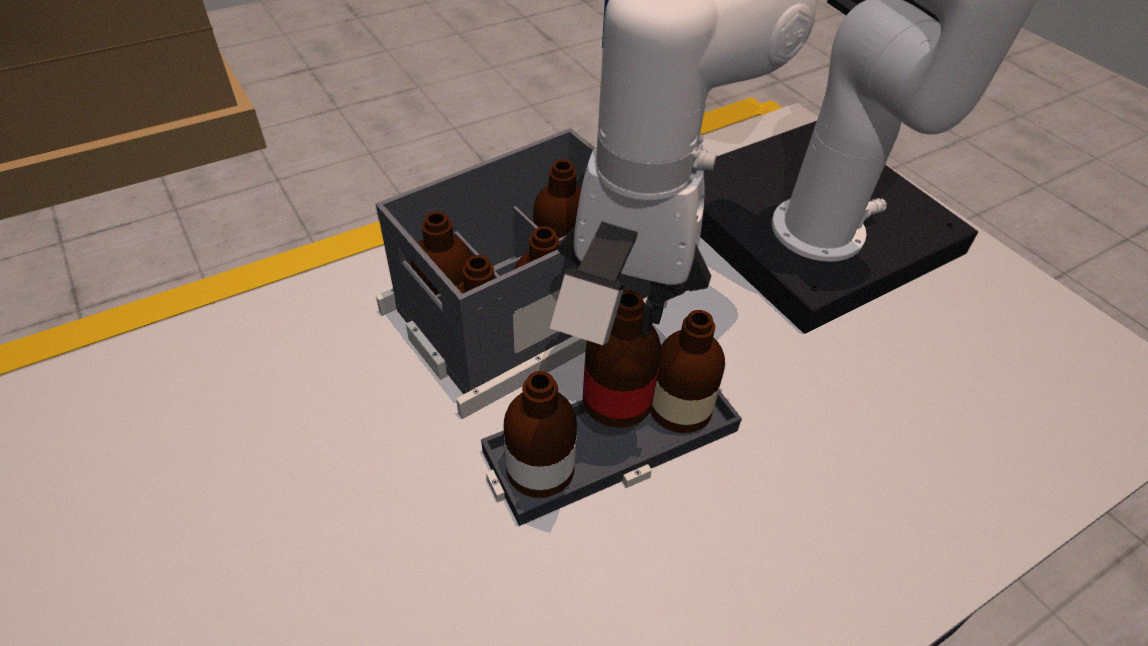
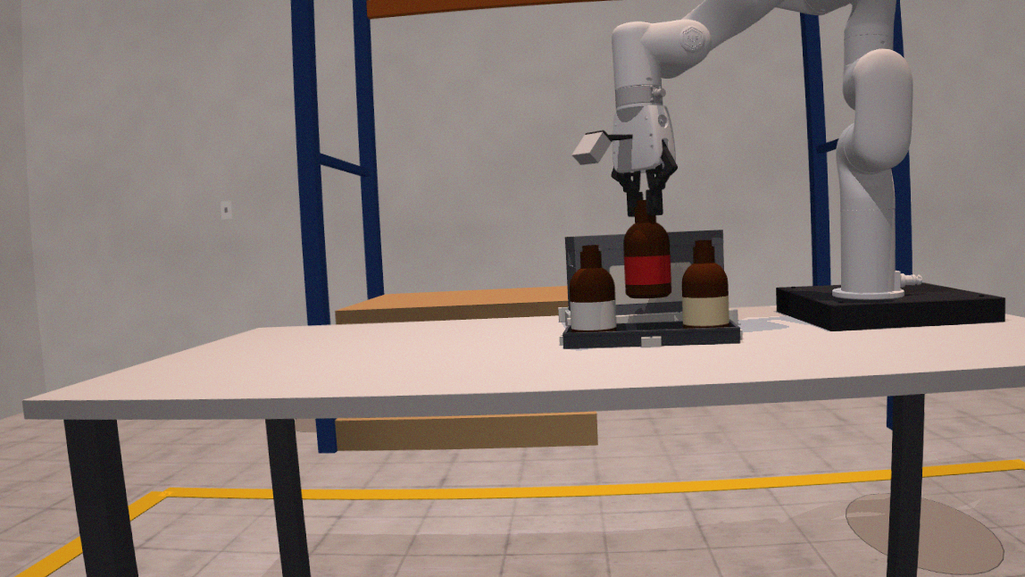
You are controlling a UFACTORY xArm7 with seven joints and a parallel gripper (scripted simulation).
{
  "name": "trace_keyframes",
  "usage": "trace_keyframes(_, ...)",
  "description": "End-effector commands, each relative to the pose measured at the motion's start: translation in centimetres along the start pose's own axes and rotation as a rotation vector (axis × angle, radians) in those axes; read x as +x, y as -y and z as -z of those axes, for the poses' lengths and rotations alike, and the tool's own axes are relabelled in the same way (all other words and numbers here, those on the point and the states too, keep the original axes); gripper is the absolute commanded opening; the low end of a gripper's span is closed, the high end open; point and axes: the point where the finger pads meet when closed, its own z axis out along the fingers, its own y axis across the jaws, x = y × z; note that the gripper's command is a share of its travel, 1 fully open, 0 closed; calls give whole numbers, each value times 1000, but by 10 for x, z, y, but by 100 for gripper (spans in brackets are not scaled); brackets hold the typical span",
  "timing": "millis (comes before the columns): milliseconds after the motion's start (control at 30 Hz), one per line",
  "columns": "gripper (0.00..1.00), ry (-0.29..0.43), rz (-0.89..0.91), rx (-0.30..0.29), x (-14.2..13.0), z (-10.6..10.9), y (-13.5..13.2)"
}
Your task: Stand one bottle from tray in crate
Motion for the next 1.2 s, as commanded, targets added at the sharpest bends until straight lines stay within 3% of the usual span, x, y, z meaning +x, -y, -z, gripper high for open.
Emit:
trace_keyframes(0,0,-4,0,-3,1,6,-1)
trace_keyframes(1167,0,-4,0,-2,1,14,-1)
